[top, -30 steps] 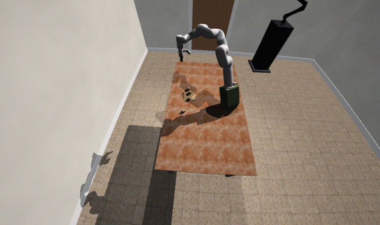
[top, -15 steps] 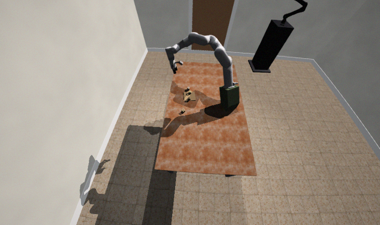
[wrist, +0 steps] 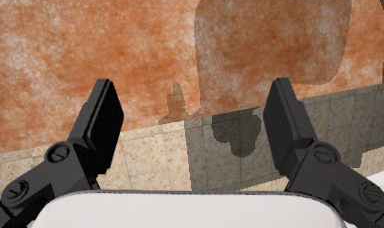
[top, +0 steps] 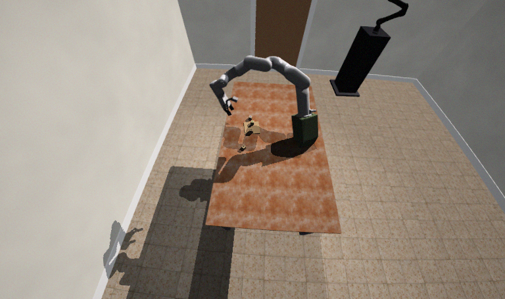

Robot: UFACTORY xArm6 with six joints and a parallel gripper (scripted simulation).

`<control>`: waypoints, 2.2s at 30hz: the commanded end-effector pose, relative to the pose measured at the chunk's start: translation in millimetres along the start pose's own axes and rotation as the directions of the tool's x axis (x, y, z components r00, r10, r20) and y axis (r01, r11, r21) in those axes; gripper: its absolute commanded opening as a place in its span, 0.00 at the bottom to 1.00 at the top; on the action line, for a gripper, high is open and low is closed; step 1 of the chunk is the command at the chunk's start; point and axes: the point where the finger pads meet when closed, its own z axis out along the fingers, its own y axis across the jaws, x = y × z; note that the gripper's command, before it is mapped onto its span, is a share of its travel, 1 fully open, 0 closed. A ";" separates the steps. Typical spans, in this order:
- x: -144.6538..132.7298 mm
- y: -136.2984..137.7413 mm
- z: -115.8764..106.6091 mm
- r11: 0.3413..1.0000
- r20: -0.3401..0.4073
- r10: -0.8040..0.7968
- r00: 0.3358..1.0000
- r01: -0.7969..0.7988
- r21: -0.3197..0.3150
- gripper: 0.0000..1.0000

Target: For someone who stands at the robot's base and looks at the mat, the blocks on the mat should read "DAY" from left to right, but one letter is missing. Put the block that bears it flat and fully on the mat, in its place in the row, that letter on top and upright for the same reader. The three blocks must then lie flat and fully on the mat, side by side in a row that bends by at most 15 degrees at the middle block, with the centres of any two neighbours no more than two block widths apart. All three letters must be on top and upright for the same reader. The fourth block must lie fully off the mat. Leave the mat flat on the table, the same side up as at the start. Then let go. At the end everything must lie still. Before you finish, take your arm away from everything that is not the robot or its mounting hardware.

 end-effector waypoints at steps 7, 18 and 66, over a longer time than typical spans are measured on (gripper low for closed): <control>22.8 122.4 60.4 0.996 -0.163 0.055 0.985 -0.041 0.084 1.00; 70.7 211.3 118.3 0.974 -0.257 0.120 0.959 -0.064 0.216 1.00; 96.3 242.5 143.2 0.956 -0.282 0.153 0.947 -0.070 0.284 1.00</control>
